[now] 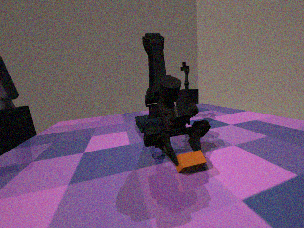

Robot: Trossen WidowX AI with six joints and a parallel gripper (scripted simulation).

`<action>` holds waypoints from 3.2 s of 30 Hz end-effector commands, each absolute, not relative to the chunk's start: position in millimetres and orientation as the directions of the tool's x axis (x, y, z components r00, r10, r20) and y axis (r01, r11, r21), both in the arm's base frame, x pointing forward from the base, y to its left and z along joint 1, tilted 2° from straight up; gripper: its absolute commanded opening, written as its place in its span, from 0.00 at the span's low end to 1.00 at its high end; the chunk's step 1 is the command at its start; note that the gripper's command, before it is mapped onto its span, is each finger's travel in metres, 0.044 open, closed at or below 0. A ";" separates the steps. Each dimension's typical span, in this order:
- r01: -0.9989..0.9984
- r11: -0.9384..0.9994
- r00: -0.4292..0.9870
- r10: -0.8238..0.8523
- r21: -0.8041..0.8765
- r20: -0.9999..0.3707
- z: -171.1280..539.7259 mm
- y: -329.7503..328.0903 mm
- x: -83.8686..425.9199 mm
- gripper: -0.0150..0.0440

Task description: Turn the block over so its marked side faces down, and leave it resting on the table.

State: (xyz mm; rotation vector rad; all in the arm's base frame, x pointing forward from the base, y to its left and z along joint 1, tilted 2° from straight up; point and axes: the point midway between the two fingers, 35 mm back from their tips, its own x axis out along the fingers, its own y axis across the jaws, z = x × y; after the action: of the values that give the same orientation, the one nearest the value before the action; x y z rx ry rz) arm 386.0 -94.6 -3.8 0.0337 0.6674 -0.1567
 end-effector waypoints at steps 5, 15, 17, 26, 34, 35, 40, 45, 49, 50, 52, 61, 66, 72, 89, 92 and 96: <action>0.152 0.988 0.834 -0.130 -0.003 -0.536 -11.6 -90.6 377.2 0.25; 0.143 0.990 0.894 -0.126 0.008 -0.430 -6.5 -85.6 366.2 0.25; 0.143 0.990 0.894 -0.126 0.008 -0.430 -6.5 -85.6 366.2 0.25; 0.143 0.990 0.905 -0.128 0.008 -0.405 -3.4 -85.5 365.8 0.25; 0.143 0.990 0.905 -0.128 0.008 -0.405 -3.4 -85.5 365.8 0.25; 0.143 0.990 0.905 -0.128 0.008 -0.405 -3.4 -85.5 365.8 0.30; 0.143 0.990 0.905 -0.128 0.008 -0.405 -3.4 -85.5 365.8 0.52; 0.143 0.990 0.905 -0.128 0.008 -0.405 -3.4 -85.5 365.8 0.74; 0.143 0.990 0.905 -0.128 0.008 -0.405 -3.4 -85.5 365.8 0.92; 0.143 0.990 0.905 -0.128 0.008 -0.405 -3.4 -85.5 365.8 0.97; 0.143 0.990 0.905 -0.128 0.008 -0.405 -3.4 -85.5 365.8 1.00; 0.143 0.990 0.905 -0.128 0.008 -0.405 -3.4 -85.5 365.8 1.00; 0.143 0.990 0.905 -0.128 0.008 -0.405 -3.4 -85.5 365.8 1.00; 0.143 0.990 0.905 -0.128 0.008 -0.405 -3.4 -85.5 365.8 1.00; 0.147 0.989 0.846 -0.121 0.009 -0.519 -3.1 -89.8 378.7 1.00; 0.148 0.989 0.784 -0.112 0.009 -0.611 4.9 -91.6 383.5 1.00; 0.145 0.989 0.686 -0.097 0.005 -0.721 26.5 -89.7 377.7 1.00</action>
State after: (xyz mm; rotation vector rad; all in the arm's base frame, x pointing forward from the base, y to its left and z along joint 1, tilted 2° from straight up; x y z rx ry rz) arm 379.6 -89.1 -3.0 0.0646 0.6018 -0.1351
